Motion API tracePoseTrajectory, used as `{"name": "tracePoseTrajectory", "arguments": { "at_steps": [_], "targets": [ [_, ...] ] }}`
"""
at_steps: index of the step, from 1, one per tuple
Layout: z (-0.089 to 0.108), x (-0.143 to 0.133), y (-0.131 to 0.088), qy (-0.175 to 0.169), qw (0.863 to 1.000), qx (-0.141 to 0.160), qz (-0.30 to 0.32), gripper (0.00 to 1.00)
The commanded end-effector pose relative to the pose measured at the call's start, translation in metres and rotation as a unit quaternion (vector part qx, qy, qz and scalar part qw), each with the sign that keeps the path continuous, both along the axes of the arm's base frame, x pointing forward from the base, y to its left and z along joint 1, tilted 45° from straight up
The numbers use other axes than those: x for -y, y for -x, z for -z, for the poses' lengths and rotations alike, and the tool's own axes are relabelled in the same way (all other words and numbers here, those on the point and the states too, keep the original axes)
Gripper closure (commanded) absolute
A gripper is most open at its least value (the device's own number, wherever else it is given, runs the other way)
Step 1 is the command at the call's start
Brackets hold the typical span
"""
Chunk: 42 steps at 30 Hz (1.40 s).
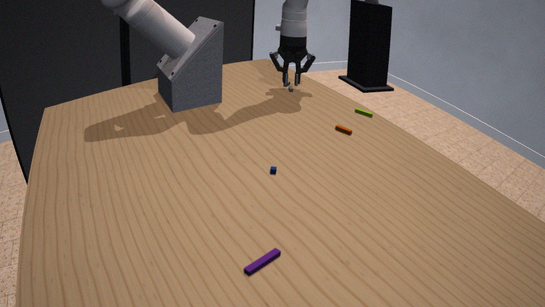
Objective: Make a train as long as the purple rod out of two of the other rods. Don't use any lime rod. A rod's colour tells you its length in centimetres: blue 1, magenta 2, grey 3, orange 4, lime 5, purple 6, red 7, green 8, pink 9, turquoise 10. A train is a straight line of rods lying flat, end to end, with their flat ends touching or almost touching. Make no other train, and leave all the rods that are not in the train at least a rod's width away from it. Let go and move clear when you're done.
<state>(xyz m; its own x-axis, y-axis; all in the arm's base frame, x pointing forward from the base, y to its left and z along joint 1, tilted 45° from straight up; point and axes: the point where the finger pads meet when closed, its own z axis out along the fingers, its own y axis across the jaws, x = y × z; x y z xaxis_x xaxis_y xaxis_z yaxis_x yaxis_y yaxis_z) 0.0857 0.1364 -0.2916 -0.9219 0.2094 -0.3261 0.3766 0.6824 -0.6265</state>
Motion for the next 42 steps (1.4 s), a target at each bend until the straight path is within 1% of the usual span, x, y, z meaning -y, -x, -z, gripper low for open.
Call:
{"name": "tracePoseTrajectory", "arguments": {
  "at_steps": [1,21,42],
  "targets": [
    [0.000,-0.001,0.000,-0.001,1.000,0.000,0.000,0.76],
    [0.011,0.010,-0.001,-0.001,1.000,0.000,0.000,0.76],
    [0.012,0.011,-0.001,-0.001,1.000,0.000,0.000,0.76]
  ]
}}
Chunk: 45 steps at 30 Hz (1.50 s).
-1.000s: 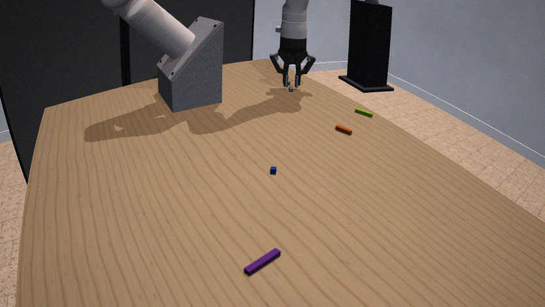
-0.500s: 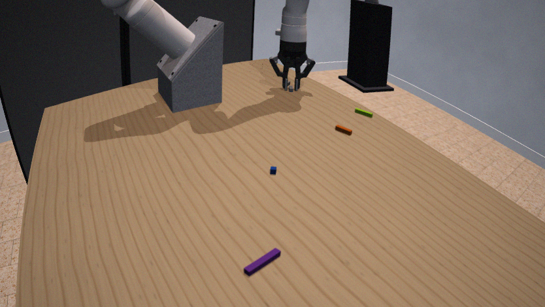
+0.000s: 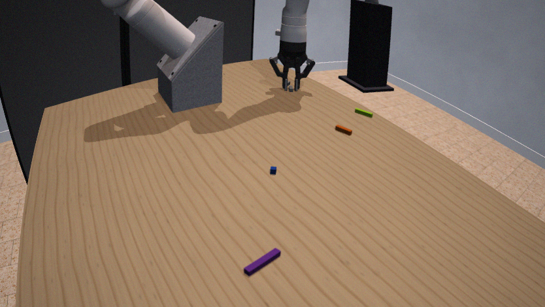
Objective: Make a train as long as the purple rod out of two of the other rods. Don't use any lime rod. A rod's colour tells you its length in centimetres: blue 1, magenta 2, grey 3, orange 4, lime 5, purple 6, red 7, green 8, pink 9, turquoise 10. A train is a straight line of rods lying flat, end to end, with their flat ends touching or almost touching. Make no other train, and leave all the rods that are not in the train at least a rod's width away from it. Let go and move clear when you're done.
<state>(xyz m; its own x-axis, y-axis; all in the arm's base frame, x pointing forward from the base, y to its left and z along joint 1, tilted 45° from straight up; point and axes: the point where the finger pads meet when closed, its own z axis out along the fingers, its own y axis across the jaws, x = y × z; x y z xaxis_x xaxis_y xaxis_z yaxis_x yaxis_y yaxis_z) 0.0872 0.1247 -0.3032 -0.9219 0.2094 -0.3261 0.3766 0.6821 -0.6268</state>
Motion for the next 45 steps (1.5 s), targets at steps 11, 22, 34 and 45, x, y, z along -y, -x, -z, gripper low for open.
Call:
{"name": "tracePoseTrajectory", "arguments": {
  "at_steps": [11,22,34,45],
  "targets": [
    [-0.0001,-0.0012,0.0000,-0.001,1.000,0.000,0.000,0.76],
    [-0.0001,-0.0012,0.0000,-0.001,1.000,0.000,0.000,0.95],
    [-0.0001,-0.0012,0.0000,-0.001,1.000,0.000,0.000,0.95],
    [-0.0001,-0.0012,0.0000,-0.001,1.000,0.000,0.000,0.95]
  ]
}}
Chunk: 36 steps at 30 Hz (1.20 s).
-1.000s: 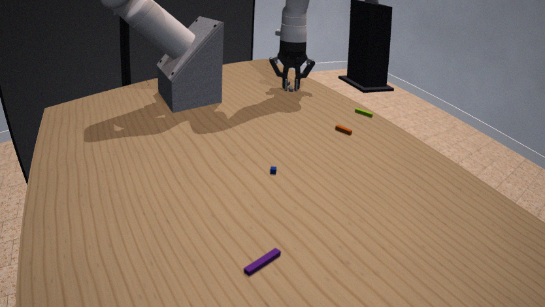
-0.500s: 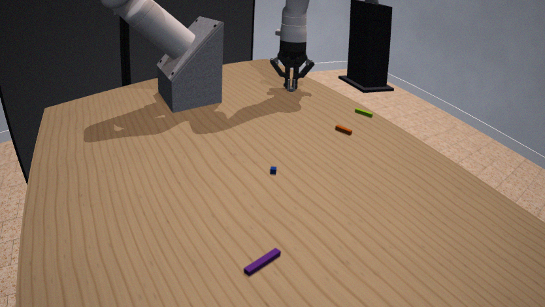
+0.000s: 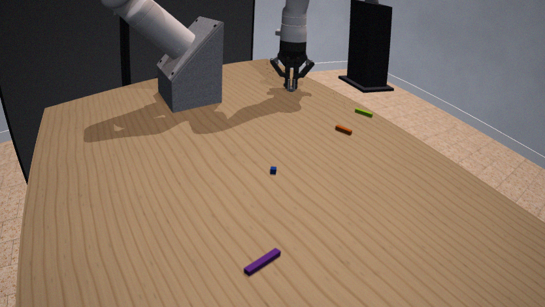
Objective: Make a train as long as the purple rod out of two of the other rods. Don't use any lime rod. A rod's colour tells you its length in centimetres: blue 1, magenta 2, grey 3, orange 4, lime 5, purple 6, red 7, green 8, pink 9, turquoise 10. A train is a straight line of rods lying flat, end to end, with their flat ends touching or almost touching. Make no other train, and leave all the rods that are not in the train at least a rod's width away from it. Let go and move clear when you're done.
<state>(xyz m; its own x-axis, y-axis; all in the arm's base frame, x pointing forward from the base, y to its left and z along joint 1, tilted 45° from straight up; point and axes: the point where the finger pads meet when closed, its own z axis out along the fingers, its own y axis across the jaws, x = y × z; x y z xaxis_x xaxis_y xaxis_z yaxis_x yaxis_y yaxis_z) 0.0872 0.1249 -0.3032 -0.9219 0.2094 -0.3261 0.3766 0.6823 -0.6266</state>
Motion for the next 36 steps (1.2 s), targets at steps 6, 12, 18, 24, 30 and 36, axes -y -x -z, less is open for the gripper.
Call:
{"name": "tracePoseTrajectory", "arguments": {
  "at_steps": [6,12,18,24,30,36],
  "targets": [
    [0.000,-0.001,0.000,-0.001,1.000,0.000,0.000,0.95],
    [0.000,-0.001,0.000,-0.001,1.000,0.000,0.000,0.95],
    [-0.016,-0.017,0.002,-0.001,1.000,0.000,0.000,0.95],
    [-0.037,-0.038,0.005,-0.001,1.000,0.000,0.000,0.95],
    [-0.064,-0.064,0.008,-0.001,1.000,0.000,0.000,0.95],
    [-0.071,-0.071,0.009,-0.001,1.000,0.000,0.000,0.95]
  ]
}}
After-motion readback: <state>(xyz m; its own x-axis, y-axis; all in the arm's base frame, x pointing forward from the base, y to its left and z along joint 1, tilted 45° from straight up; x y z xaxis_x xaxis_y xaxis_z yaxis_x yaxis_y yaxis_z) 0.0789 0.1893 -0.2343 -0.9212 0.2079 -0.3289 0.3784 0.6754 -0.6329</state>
